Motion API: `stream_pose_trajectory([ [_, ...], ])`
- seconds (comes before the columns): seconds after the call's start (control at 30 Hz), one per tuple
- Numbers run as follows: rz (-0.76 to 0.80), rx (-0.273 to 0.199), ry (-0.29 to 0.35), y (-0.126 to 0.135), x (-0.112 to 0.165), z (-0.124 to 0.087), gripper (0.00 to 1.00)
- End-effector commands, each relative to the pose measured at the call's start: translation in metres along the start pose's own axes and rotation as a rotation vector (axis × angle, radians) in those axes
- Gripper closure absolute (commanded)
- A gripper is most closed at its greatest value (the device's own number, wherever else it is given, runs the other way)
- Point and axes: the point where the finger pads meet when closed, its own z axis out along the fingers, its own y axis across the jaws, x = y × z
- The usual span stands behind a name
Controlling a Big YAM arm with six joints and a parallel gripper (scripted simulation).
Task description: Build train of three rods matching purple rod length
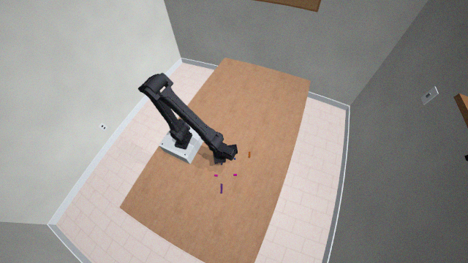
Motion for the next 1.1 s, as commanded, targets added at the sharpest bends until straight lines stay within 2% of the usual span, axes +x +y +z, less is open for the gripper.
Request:
stream_pose_trajectory([
  [0.0, -0.023, 0.014, -0.026, -0.001, -0.007, -0.003, 0.77],
  [0.5, -0.023, 0.01, -0.02, 0.0, -0.006, -0.001, 0.77],
  [1.07, -0.022, 0.003, -0.011, 0.0, -0.004, 0.015, 0.77],
])
